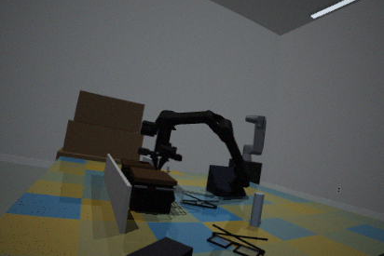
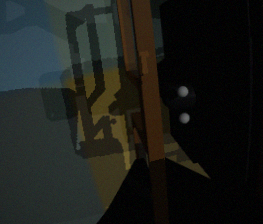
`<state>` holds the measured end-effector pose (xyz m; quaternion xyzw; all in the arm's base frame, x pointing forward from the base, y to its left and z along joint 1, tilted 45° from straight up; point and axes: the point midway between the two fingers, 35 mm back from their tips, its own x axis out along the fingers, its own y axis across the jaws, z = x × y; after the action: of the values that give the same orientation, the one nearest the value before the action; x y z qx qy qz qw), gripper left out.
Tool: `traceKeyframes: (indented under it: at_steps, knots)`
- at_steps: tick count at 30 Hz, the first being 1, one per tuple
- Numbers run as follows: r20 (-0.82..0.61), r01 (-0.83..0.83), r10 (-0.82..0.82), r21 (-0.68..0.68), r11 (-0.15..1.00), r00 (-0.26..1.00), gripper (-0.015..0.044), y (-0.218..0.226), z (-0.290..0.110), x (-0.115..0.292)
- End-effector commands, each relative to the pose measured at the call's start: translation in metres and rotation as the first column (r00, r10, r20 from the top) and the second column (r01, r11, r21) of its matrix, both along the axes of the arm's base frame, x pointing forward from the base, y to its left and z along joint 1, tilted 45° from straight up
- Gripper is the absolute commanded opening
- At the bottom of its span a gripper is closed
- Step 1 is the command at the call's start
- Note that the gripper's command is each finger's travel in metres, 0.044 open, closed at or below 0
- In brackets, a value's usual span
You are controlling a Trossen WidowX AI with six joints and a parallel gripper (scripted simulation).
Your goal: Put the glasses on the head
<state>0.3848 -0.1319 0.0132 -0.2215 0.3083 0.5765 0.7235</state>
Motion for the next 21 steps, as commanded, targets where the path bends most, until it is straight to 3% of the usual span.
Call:
traceKeyframes:
  at_steps: [1,21]
  knots:
    - [0.002,0.002,-0.002,0.004,1.0,1.0,0.0,0.0008,0.0001,0.0005]
    - [0.0,0.0,0.0,0.001,1.0,1.0,0.0,0.0008,-0.0006,0.0002]
